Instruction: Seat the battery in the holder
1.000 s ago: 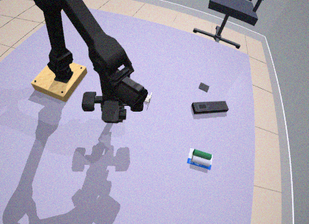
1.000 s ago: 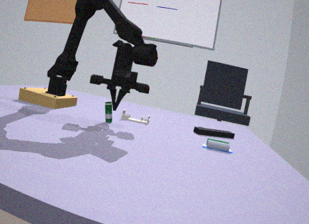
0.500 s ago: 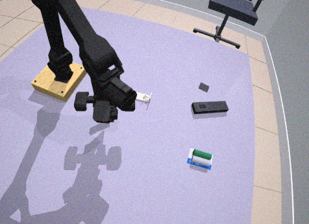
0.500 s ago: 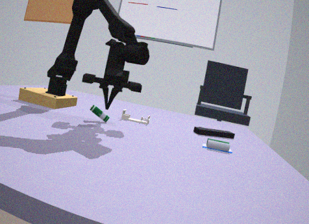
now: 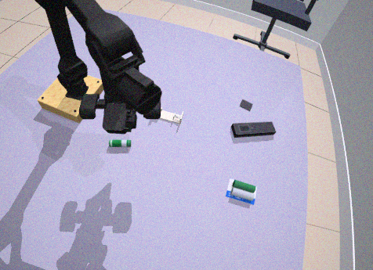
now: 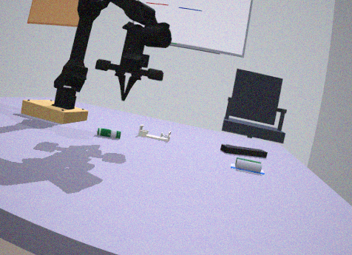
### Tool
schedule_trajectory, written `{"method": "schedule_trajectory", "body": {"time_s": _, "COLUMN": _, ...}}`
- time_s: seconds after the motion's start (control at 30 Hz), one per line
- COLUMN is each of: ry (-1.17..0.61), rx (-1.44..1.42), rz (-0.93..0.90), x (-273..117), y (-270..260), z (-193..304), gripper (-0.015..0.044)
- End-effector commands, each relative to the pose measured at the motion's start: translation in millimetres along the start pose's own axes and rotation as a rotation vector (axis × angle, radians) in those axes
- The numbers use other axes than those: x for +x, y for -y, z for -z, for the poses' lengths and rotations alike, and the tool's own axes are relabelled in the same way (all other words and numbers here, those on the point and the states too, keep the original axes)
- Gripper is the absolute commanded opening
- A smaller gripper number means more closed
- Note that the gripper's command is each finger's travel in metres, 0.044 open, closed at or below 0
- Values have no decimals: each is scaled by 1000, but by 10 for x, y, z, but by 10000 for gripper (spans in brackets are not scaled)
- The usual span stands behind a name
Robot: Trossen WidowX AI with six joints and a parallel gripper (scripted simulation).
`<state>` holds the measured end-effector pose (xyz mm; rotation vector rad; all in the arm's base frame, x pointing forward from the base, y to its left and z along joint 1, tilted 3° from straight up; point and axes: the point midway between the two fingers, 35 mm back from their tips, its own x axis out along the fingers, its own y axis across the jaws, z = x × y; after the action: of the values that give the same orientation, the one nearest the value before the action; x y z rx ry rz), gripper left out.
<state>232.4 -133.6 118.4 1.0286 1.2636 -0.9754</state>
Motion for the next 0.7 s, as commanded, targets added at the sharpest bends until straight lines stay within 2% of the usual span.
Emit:
{"method": "schedule_trajectory", "body": {"time_s": 0.0, "ry": -2, "rx": -1, "rz": -7, "x": -153, "y": 30, "z": 20, "gripper": 0}}
{"method": "schedule_trajectory", "body": {"time_s": 0.33, "ry": 1, "rx": 2, "rz": -1, "x": -126, "y": 28, "z": 13, "gripper": 0}}
{"method": "schedule_trajectory", "body": {"time_s": 0.43, "ry": 1, "rx": -134, "rz": -2, "x": -70, "y": 41, "z": 8, "gripper": 79}}
{"method": "schedule_trajectory", "body": {"time_s": 0.6, "ry": 1, "rx": -601, "rz": -3, "x": 133, "y": 92, "z": -3, "gripper": 210}}
{"method": "schedule_trajectory", "body": {"time_s": 0.67, "ry": 1, "rx": -788, "rz": -3, "x": 213, "y": 116, "z": -3, "gripper": 231}}
